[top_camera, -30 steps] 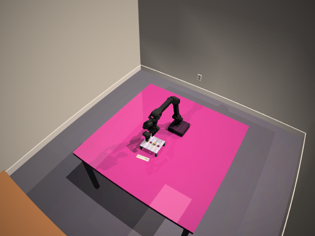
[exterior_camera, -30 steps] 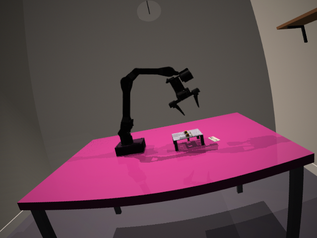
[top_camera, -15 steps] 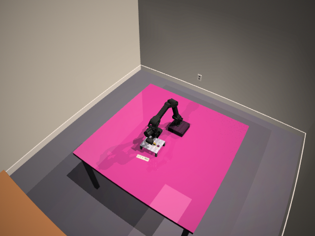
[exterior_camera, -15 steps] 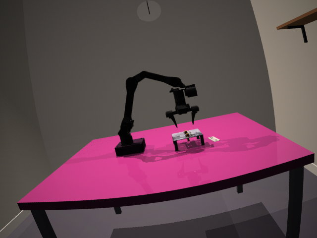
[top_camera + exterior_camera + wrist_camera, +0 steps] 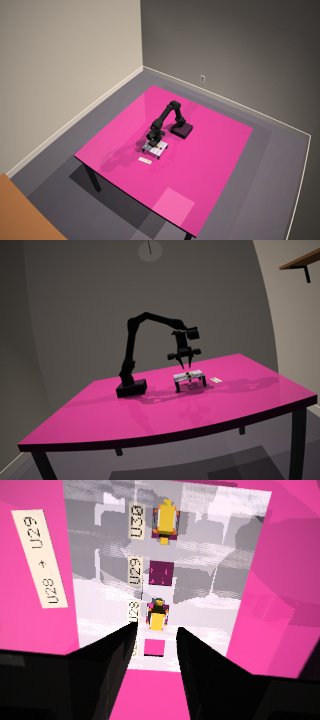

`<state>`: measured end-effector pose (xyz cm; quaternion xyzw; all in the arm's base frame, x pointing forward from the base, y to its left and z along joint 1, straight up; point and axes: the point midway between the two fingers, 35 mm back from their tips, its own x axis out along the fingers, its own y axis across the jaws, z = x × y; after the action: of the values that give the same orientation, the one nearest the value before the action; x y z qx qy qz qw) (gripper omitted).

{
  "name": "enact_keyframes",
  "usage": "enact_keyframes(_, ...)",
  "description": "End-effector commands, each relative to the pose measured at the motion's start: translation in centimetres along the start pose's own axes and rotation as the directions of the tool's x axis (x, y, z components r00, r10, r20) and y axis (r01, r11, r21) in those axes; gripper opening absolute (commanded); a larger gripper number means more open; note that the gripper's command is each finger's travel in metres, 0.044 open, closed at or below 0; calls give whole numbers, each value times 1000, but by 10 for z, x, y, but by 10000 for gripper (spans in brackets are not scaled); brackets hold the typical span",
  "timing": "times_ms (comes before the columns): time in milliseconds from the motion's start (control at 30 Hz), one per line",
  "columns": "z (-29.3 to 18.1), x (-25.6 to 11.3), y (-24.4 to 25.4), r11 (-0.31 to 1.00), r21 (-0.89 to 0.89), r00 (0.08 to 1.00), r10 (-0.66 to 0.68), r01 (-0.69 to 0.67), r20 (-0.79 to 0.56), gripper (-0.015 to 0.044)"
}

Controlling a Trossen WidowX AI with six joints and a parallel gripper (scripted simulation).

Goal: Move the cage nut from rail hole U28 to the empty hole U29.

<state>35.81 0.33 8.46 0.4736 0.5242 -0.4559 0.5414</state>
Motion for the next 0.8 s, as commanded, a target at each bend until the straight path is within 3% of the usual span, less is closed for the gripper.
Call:
enact_keyframes(0,-1,1,0,1000,5,1000,0,0,-3,120)
enact_keyframes(767,-1,23,0,1000,5,1000,0,0,-3,120)
